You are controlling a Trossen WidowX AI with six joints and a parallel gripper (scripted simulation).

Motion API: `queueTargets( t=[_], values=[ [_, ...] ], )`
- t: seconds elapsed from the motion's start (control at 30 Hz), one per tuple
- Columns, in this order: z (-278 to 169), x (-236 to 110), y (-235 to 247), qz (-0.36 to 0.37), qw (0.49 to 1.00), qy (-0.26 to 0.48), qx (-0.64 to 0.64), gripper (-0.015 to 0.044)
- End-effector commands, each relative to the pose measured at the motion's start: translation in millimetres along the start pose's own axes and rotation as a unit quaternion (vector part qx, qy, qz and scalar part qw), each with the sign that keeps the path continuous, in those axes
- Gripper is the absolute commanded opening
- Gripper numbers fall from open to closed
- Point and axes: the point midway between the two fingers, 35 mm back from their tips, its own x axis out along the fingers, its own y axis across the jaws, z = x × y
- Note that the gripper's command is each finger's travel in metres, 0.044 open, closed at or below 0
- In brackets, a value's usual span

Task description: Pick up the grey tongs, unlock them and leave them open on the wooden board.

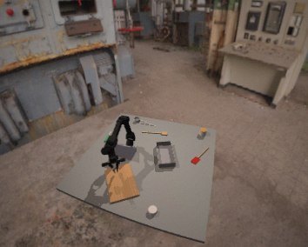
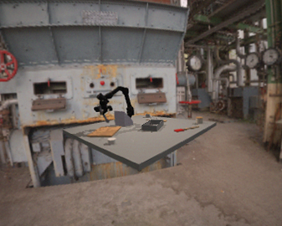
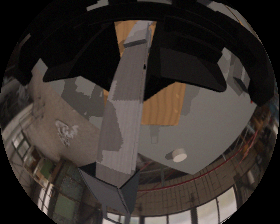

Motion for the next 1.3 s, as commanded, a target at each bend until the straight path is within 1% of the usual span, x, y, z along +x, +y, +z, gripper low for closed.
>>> queueTargets(
  t=[0.0,0.67,1.27],
  values=[
    [5,3,-2,-0.004,1.0,0.023,-0.004,-0.015],
    [-7,21,0,-0.008,0.987,0.16,-0.004,-0.015],
    [-22,26,7,-0.01,0.959,0.282,-0.012,-0.015]
  ],
)
